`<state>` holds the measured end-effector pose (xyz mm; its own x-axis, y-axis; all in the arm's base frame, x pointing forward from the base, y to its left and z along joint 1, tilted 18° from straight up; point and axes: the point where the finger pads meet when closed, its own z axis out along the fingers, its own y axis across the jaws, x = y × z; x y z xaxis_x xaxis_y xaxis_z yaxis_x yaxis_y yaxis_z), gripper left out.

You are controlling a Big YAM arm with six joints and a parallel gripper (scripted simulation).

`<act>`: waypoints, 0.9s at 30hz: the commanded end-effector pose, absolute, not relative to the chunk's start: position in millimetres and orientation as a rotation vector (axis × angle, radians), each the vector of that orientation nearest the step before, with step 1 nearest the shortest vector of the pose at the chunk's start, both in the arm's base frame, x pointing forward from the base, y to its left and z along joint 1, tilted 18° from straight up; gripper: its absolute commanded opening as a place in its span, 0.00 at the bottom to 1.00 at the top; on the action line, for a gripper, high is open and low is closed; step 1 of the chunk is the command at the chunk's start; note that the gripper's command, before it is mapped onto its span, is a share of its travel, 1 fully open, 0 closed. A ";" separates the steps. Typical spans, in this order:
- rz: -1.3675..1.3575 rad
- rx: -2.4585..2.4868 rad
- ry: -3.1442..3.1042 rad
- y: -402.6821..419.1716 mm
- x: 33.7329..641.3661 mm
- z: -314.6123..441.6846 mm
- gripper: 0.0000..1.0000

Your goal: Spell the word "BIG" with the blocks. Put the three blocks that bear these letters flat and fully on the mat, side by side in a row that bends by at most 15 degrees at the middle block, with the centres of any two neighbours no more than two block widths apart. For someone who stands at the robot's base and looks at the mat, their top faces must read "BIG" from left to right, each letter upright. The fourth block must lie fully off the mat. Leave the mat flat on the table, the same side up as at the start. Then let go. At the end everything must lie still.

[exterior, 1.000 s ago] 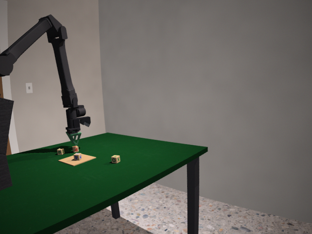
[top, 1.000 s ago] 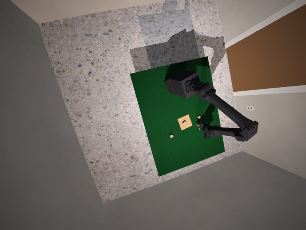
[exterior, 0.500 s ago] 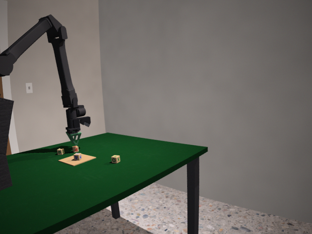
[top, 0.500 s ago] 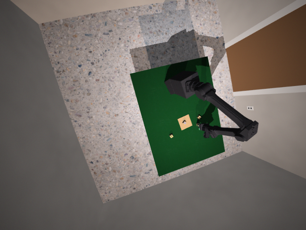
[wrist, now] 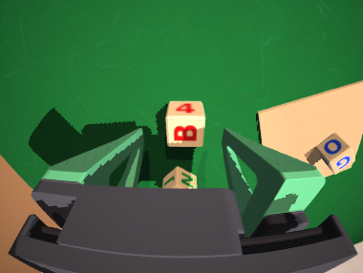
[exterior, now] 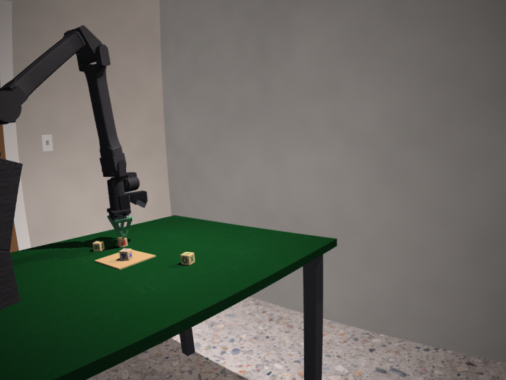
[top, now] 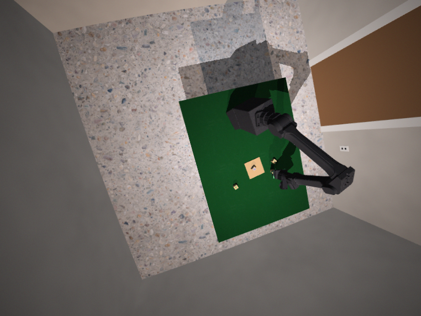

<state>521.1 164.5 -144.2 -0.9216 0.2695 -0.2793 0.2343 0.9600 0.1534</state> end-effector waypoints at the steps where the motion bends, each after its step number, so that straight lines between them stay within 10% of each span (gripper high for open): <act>1: 0.162 0.374 2.803 161.0 531.1 -152.5 0.65; 27: 0.160 0.375 2.806 161.7 536.5 -177.9 0.65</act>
